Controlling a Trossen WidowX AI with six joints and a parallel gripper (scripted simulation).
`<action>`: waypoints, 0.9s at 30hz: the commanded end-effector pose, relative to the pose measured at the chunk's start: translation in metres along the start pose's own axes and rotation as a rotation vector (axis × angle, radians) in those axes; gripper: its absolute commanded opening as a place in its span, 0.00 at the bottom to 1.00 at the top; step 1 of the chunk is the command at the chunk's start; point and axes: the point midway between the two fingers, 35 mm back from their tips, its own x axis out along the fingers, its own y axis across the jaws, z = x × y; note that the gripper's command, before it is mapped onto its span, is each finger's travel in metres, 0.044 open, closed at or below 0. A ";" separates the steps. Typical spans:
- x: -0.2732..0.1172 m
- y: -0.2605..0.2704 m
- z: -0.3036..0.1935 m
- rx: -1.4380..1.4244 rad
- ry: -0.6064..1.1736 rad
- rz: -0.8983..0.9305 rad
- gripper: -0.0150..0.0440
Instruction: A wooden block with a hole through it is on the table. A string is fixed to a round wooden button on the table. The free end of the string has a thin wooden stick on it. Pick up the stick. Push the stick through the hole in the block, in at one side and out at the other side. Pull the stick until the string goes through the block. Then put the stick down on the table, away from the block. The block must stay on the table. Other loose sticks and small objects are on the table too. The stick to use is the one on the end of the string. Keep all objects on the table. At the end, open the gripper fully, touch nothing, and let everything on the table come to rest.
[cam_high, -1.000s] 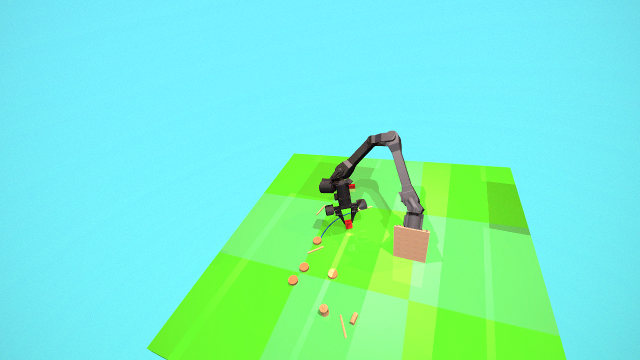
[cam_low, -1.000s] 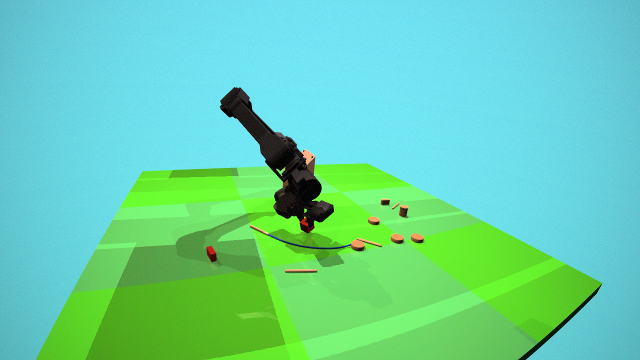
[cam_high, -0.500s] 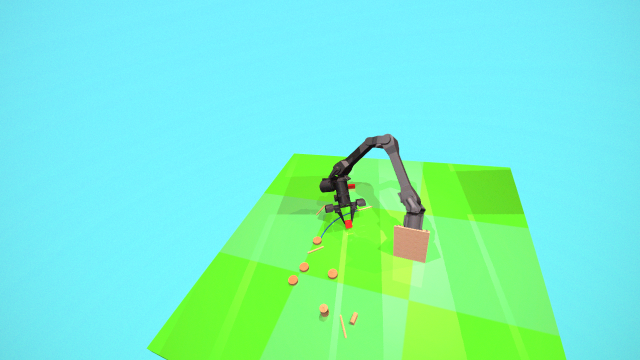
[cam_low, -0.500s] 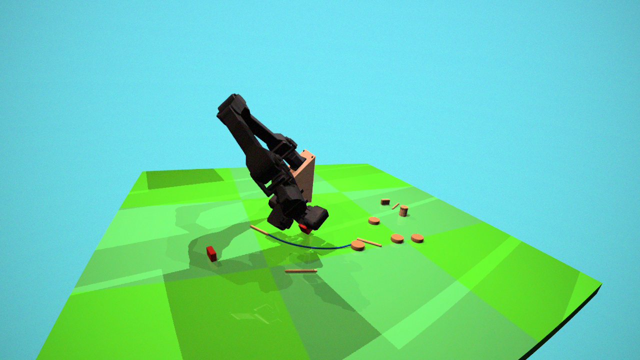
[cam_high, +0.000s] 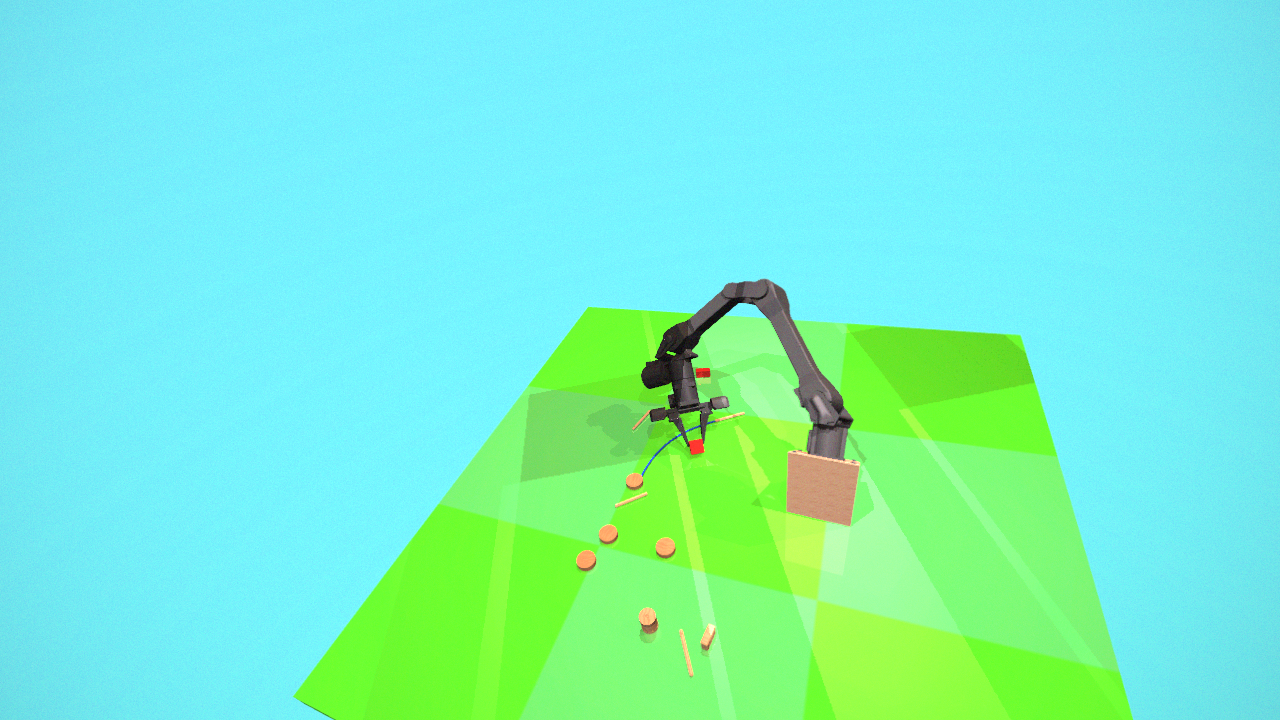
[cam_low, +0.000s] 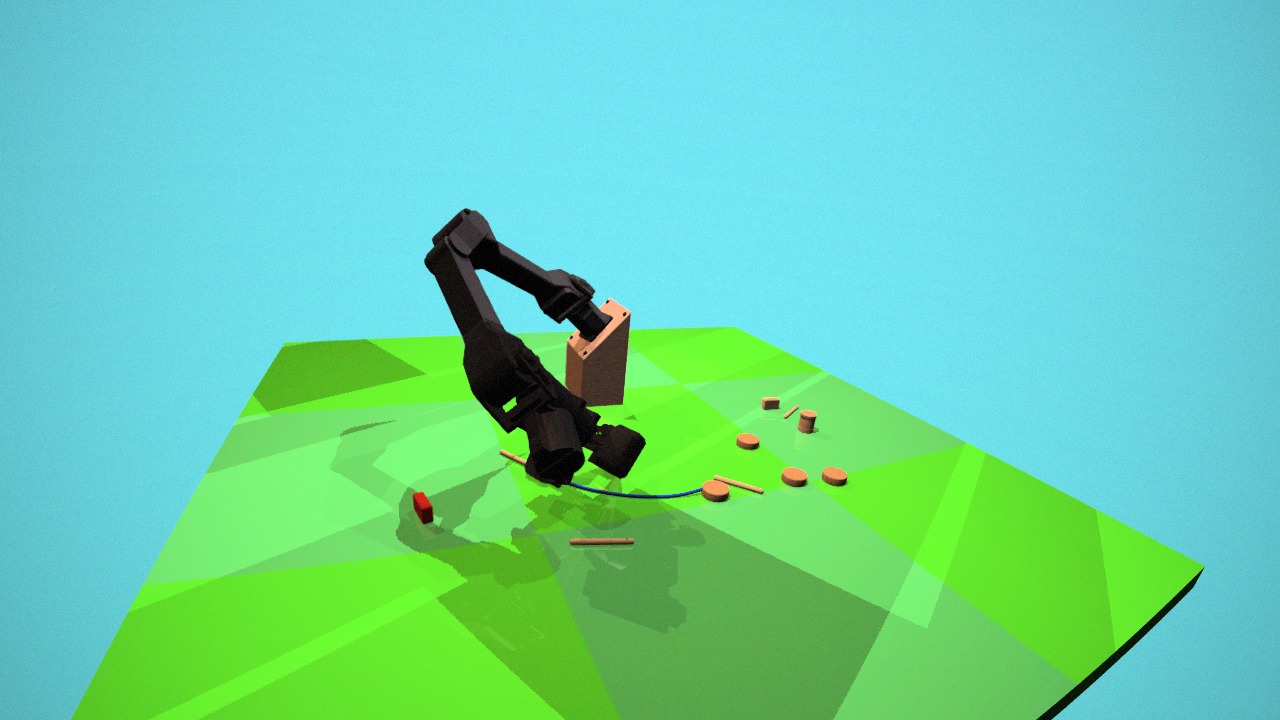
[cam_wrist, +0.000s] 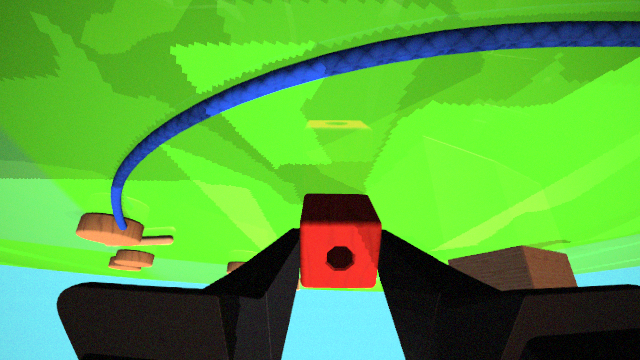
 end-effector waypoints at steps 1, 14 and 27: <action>-0.001 0.000 0.004 -0.002 0.072 0.002 0.25; -0.009 0.001 0.003 0.000 0.074 0.002 0.67; -0.066 0.000 -0.007 -0.003 0.077 0.005 0.67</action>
